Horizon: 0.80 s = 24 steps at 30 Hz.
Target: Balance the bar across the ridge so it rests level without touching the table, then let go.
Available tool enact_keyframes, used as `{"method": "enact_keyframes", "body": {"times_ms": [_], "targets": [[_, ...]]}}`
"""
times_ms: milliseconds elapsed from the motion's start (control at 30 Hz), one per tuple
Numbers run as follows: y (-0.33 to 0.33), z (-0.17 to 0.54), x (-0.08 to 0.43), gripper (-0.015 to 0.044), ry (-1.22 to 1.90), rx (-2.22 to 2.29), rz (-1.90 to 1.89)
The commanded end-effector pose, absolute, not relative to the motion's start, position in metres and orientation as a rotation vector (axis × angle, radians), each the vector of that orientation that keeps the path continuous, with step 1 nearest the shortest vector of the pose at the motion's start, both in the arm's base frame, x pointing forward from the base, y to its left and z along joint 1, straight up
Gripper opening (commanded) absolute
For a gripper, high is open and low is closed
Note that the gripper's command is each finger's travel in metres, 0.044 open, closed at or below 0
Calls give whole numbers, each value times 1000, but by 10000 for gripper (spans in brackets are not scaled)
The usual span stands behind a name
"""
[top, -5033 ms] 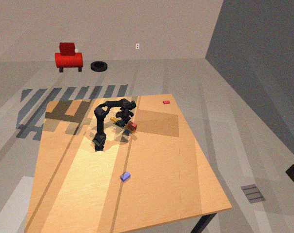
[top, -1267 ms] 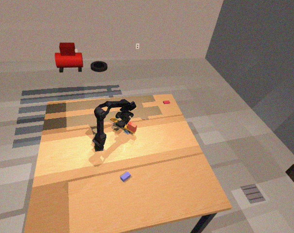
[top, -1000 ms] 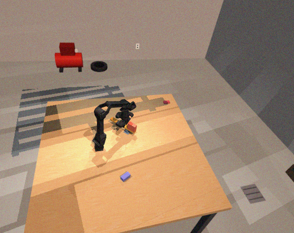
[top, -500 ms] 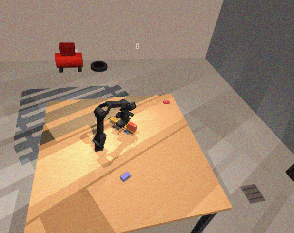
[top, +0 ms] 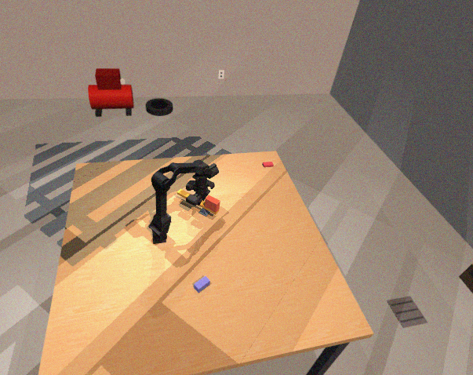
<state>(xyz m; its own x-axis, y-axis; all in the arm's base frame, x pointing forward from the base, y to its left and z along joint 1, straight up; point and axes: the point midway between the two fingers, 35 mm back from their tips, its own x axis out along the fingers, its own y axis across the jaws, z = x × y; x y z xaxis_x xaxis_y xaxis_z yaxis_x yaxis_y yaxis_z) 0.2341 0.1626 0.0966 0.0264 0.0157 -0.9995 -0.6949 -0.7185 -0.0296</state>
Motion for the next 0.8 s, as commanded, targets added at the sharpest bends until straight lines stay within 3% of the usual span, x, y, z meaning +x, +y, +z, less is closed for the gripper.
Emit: {"method": "enact_keyframes", "body": {"times_ms": [0, 767], "targets": [[163, 94, 234, 0, 687, -1780, 1749], [163, 96, 233, 0, 687, -1780, 1749]]}}
